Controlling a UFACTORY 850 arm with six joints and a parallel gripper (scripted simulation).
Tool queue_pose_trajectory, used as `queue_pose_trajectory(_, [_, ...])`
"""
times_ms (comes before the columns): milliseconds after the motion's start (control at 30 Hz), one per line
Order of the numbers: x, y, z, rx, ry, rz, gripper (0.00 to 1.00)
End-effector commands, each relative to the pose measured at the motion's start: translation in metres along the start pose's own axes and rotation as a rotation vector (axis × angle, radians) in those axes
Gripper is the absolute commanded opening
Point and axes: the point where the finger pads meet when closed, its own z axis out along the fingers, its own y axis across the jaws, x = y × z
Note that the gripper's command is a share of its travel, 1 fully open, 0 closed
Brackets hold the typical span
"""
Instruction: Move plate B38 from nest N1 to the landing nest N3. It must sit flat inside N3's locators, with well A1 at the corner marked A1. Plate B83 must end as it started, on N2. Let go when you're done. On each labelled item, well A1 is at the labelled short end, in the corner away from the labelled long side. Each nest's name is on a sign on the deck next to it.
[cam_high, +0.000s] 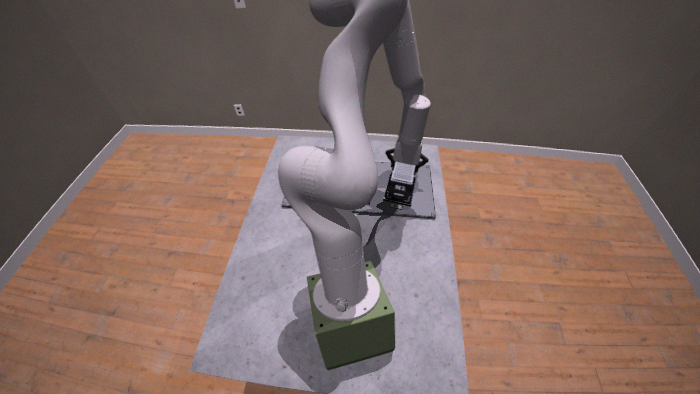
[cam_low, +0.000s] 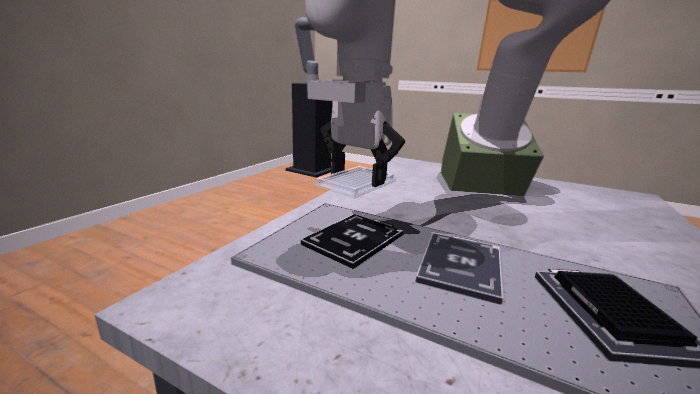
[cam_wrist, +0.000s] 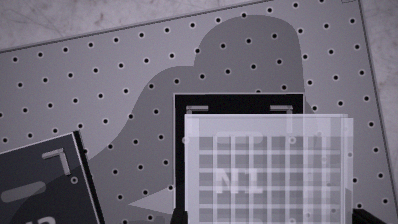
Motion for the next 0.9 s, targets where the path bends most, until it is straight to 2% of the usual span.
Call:
queue_pose_trajectory(0, [0.001,0.000,-0.001,0.000,0.001,0.000,0.00])
queue_pose_trajectory(67, [0.001,0.000,-0.001,0.000,0.001,0.000,0.00])
queue_pose_trajectory(267, [-0.007,-0.029,-0.001,0.000,0.001,-0.200,0.00])
queue_pose_trajectory(400, [-0.009,-0.039,-0.001,0.000,0.001,-0.267,0.00])
queue_pose_trajectory(867, [-0.025,-0.102,-0.001,0.000,0.001,-0.277,0.00])
